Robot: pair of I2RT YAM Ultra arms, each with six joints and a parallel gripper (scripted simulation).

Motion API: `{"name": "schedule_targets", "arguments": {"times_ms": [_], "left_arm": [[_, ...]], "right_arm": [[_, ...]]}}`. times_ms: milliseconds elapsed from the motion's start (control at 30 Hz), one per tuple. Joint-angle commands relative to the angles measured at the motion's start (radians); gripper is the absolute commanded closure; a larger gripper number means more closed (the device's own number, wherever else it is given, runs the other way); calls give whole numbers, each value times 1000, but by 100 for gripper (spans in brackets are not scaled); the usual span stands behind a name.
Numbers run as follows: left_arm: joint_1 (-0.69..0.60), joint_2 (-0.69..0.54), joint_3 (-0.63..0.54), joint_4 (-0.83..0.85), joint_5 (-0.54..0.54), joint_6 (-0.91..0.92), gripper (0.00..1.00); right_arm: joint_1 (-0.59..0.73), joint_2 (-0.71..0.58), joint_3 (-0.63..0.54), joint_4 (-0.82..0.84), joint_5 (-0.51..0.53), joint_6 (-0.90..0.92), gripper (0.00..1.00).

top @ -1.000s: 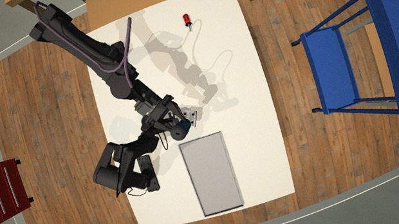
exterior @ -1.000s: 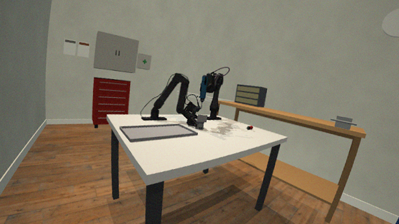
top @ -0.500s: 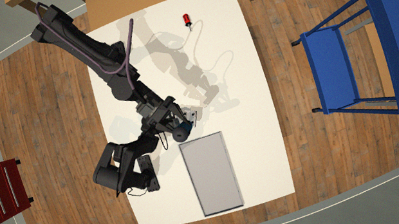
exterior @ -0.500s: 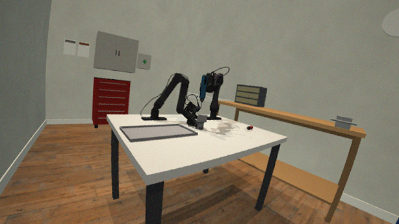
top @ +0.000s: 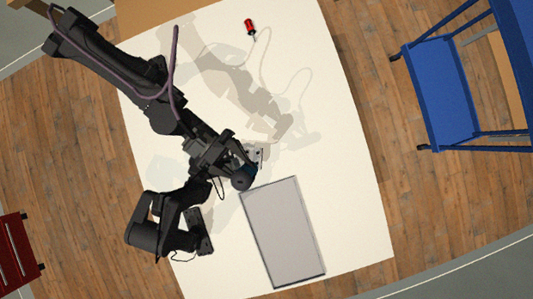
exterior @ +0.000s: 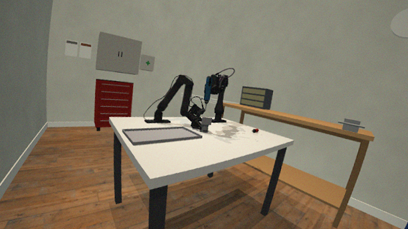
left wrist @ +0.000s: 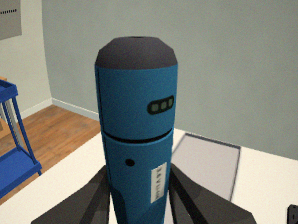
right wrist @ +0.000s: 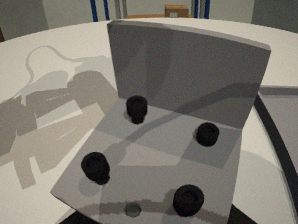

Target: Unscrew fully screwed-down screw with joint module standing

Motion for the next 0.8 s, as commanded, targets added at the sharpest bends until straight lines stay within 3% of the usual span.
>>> {"name": "schedule_targets", "arguments": {"times_ms": [0,767], "left_arm": [[2,-37,57,111,1,6,58],[2,-38,56,128,1,6,58]], "right_arm": [[-1,-6,4,13,2,-1,41],[-1,-6,4,13,2,-1,41]]}}
